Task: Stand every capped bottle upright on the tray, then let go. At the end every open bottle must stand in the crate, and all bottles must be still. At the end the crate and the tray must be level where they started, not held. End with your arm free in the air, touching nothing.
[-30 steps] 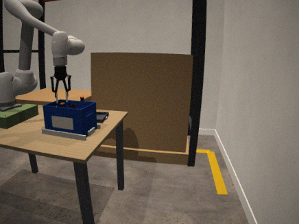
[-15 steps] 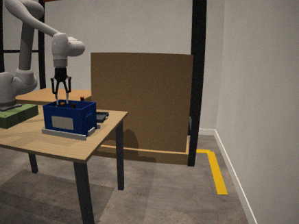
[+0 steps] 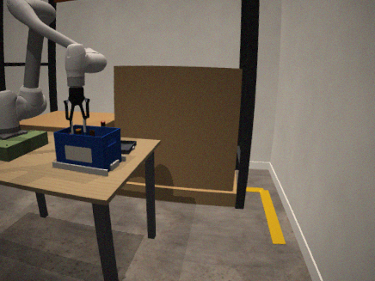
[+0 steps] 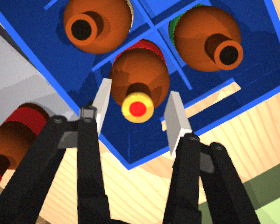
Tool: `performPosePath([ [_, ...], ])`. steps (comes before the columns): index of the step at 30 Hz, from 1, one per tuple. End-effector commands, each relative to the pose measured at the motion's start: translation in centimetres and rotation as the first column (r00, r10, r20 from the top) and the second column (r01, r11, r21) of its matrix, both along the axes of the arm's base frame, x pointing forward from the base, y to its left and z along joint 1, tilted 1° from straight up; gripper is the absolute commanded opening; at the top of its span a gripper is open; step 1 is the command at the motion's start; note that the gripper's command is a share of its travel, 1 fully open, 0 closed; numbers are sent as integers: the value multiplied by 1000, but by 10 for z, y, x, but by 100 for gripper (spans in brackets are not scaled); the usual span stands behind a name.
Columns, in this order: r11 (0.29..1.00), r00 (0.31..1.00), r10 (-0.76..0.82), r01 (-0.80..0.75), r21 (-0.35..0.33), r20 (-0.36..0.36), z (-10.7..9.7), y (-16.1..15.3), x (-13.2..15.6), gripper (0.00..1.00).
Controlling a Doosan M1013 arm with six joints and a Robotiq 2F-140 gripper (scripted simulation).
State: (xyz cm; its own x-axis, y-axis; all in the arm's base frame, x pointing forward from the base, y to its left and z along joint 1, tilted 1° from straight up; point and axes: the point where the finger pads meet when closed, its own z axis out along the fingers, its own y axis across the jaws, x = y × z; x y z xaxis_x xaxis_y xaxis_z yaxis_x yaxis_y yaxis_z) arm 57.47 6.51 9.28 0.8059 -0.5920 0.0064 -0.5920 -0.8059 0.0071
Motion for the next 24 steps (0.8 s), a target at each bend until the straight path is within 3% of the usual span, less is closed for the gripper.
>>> performPosePath([
  [1, 1000, 1000, 0, 0, -2, -6, -9, -2, -4, 38],
  [24, 1000, 1000, 0, 0, 0, -2, -11, 0, -3, 38],
])
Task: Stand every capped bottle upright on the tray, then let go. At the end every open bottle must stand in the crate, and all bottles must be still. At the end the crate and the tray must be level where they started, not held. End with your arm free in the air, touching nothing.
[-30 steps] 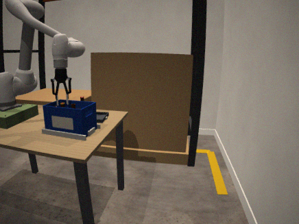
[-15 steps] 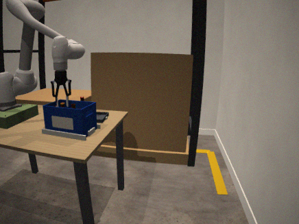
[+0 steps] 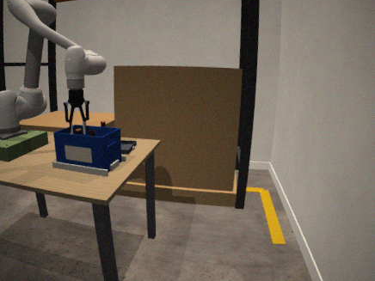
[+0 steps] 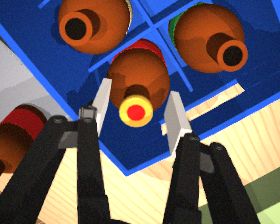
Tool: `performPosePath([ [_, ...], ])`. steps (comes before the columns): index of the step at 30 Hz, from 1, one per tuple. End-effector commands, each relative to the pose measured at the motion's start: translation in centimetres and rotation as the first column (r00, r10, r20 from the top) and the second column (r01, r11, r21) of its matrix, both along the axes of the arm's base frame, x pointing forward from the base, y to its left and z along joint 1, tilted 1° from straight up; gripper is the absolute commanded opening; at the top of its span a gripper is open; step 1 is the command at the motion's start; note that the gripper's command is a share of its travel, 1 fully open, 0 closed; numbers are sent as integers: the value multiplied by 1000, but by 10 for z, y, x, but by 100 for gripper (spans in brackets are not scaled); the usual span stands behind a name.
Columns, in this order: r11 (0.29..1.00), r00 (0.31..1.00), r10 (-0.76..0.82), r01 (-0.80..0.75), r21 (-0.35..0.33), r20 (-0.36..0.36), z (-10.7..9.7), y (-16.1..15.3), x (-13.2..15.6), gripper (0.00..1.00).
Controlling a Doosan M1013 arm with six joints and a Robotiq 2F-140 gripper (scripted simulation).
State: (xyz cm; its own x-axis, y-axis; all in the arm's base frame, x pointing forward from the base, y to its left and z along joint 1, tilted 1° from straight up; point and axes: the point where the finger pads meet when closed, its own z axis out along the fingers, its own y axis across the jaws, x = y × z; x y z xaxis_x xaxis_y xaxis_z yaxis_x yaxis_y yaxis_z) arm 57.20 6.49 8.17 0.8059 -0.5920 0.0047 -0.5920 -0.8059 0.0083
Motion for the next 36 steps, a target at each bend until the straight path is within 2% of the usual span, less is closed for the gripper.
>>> performPosePath([
  [1, 1000, 1000, 0, 0, 0, -1, -1, 0, 0, 38],
  [33, 1000, 1000, 0, 0, -2, -5, -8, -4, -4, 38],
  [34, 1000, 1000, -1, 1, 0, 0, -3, -1, -1, 0],
  [36, 1000, 1000, -1, 1, 0, 0, -3, -1, -1, 0],
])
